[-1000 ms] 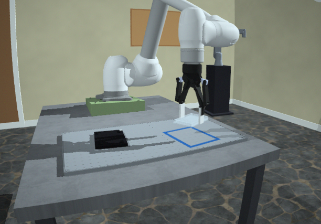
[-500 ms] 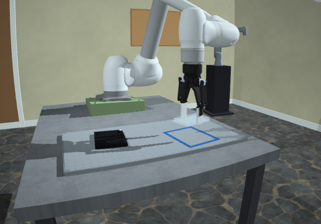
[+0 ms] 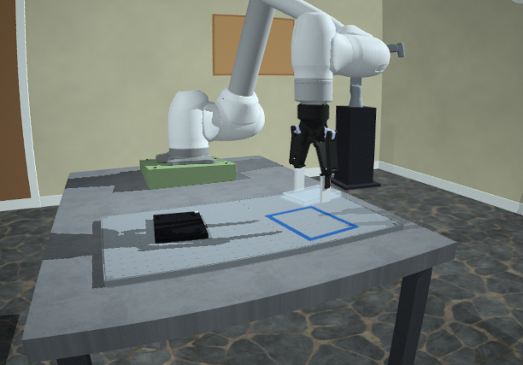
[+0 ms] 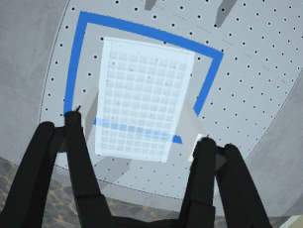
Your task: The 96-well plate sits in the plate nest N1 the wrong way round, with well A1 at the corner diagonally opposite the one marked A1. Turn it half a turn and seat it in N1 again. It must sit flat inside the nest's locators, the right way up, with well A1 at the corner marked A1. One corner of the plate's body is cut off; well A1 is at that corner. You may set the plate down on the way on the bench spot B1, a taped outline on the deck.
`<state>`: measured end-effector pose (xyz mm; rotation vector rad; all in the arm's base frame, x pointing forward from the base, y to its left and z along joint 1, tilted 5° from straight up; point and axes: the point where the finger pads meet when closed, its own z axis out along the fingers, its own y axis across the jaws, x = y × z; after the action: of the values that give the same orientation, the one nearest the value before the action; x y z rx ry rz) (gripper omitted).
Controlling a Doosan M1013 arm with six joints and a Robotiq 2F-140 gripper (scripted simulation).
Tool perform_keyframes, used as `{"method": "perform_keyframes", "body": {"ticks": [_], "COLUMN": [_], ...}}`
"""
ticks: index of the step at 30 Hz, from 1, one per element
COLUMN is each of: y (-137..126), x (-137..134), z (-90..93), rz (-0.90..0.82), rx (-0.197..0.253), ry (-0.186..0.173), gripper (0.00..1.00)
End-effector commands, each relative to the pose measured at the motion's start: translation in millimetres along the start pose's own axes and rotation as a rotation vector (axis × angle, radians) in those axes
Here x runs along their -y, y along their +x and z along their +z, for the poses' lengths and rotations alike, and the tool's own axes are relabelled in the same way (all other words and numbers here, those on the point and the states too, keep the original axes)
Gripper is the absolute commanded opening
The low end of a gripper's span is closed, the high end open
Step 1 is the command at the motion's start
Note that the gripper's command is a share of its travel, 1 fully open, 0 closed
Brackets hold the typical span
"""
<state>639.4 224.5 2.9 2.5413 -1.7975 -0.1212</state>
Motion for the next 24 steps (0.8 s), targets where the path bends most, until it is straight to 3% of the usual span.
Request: {"method": "perform_keyframes", "body": {"ticks": [1,24], "y": [0.0,0.0], "x": [0.0,0.0], "z": [-0.1,7.9], "rz": [0.000,0.000], "rx": [0.000,0.000], "ry": [0.000,0.000], "gripper": [0.00,0.00]}}
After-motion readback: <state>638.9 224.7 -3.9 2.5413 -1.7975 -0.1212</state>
